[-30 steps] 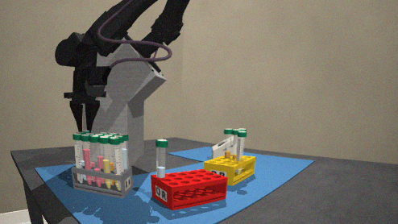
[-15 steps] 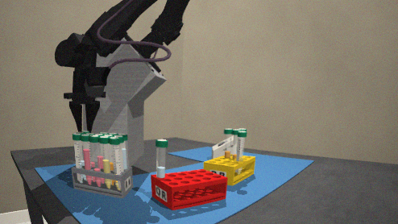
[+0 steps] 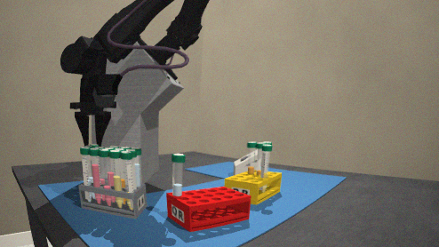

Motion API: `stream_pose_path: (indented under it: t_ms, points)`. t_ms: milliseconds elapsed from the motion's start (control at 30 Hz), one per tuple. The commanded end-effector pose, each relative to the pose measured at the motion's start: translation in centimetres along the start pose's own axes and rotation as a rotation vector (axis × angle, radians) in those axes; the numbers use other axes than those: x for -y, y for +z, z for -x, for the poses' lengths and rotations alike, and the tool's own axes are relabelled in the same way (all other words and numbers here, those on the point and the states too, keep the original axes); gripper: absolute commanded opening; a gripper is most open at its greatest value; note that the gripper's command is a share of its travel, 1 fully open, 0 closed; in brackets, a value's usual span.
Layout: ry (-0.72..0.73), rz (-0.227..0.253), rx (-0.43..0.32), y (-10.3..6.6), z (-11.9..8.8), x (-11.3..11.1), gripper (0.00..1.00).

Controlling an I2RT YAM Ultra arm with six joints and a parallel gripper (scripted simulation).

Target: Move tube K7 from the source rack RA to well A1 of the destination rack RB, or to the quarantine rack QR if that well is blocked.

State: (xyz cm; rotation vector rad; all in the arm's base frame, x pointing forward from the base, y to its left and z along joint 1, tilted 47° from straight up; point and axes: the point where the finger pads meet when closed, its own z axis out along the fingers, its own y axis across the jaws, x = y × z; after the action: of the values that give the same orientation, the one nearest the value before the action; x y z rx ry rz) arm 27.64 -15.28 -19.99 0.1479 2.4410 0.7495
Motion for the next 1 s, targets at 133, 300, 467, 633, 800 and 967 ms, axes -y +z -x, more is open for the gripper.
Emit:
stream_pose_path:
  t_ms: [133, 300, 467, 633, 800, 967]
  points:
    - [-0.008, -0.022, 0.016, -0.3, 0.6, 0.8, 0.30]
    - [-0.008, -0.022, 0.016, -0.3, 0.6, 0.8, 0.30]
    - [-0.028, -0.041, 0.034, -1.9, 1.7, 1.6, 0.30]
    - [-0.012, -0.032, 0.021, -3.1, 0.8, 0.8, 0.30]
    - [0.003, -0.022, 0.009, -4.2, -0.5, -0.4, 0.30]
    - [0.003, -0.023, 0.008, -5.0, -0.8, -0.6, 0.30]
